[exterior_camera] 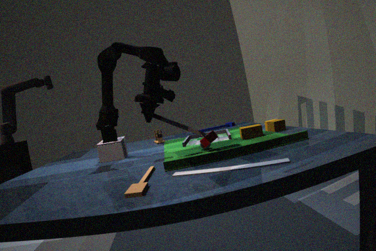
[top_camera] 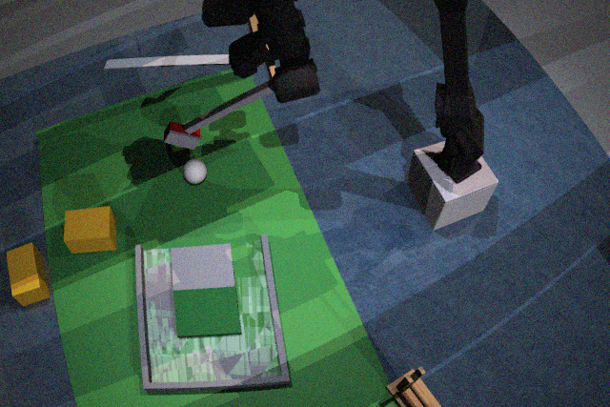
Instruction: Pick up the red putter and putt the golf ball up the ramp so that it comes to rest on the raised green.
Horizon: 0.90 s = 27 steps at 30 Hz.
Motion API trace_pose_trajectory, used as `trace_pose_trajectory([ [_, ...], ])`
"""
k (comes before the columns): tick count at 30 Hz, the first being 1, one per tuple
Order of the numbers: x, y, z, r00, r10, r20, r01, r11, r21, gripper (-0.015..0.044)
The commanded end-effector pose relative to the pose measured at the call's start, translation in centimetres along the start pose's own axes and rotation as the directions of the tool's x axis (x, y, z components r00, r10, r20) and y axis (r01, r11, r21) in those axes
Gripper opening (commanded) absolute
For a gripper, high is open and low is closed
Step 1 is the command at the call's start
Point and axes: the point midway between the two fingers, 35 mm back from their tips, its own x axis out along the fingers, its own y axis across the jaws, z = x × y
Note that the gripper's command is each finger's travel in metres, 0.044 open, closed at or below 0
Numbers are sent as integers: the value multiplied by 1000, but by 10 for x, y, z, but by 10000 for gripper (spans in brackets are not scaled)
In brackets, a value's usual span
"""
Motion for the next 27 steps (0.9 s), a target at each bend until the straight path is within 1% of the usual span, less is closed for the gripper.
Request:
trace_pose_trajectory([
  [1,6,-1,1,1000,-4,0,4,1000,-1,0],
  [8,16,0,3,1000,-4,0,4,1000,-1,0],
  [18,12,-1,3,1000,0,0,0,1000,3,0],
  [27,16,-31,4,1000,-6,0,6,1000,-1,0],
])
